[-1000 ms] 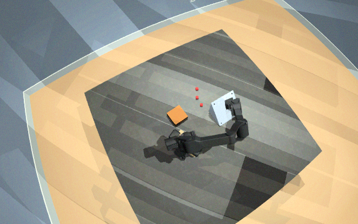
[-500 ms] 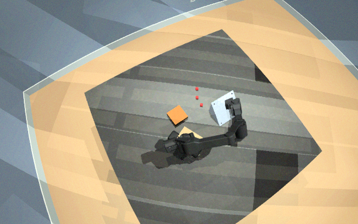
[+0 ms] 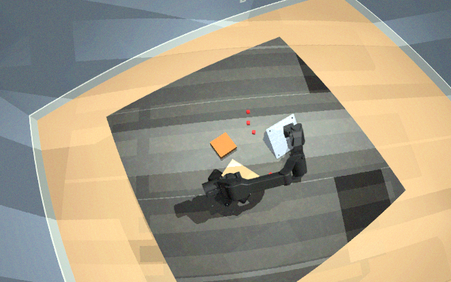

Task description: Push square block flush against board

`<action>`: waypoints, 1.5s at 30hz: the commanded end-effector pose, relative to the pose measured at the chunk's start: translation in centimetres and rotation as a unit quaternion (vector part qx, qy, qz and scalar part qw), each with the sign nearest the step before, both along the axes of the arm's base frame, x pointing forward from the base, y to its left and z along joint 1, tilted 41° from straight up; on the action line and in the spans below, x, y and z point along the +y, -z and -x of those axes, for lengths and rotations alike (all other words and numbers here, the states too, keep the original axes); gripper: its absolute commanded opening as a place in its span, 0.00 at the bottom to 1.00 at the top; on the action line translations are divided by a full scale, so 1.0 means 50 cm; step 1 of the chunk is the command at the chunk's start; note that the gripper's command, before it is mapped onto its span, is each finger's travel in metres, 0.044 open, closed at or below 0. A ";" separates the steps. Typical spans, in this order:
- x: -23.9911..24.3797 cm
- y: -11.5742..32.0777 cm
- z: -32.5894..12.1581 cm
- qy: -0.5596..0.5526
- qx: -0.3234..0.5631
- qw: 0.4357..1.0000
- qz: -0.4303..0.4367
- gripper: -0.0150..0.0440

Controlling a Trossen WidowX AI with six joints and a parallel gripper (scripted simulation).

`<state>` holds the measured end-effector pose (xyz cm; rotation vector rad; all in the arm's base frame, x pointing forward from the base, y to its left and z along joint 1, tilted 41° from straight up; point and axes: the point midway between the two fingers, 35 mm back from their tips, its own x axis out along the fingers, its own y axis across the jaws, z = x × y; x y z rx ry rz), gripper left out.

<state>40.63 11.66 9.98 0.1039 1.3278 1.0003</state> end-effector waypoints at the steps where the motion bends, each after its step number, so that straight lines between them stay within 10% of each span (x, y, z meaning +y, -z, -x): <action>1: 0.009 -0.006 -0.012 0.001 0.000 1.000 -0.001 0.25; 45: -0.059 -0.077 -0.018 0.001 0.000 1.000 0.000 0.25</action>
